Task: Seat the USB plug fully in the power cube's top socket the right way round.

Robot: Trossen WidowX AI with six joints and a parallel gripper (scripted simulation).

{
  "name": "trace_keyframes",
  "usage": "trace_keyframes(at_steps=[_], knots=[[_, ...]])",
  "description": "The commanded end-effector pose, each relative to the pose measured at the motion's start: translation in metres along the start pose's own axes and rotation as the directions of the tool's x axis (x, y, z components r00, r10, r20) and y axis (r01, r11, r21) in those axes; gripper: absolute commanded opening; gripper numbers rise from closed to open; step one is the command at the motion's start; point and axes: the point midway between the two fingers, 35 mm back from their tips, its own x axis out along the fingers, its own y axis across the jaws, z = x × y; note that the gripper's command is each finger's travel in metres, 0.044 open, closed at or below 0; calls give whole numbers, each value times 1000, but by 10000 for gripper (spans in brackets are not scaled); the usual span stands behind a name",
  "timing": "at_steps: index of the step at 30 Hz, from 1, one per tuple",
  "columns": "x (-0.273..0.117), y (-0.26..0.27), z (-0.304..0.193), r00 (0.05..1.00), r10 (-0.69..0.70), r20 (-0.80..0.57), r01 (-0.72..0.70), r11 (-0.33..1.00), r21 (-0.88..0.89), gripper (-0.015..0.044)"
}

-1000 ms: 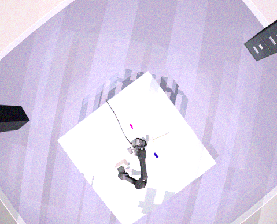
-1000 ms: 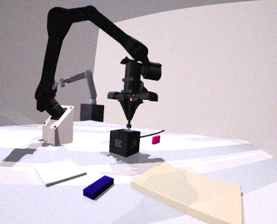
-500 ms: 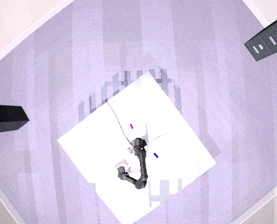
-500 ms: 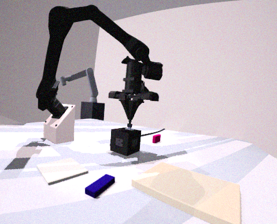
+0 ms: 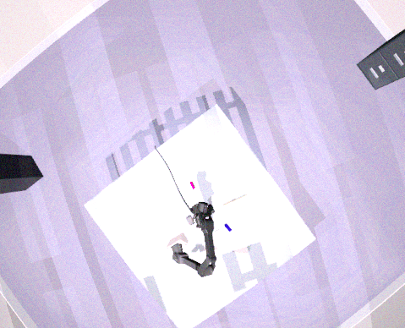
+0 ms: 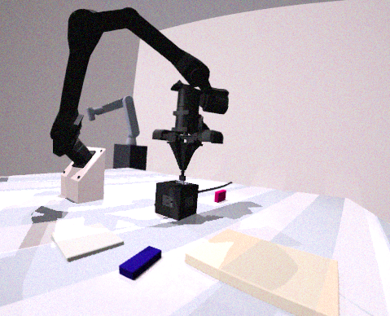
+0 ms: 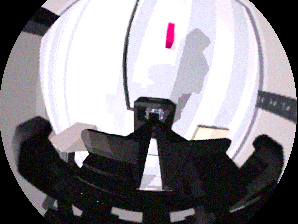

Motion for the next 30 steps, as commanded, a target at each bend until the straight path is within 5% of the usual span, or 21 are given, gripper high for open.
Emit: trace_keyframes(at_steps=[1,30], knots=[[1,-1,0,1000,-4,-1,4,1000,-3,0],[4,-1,0,1000,-4,-1,4,1000,-3,0]])
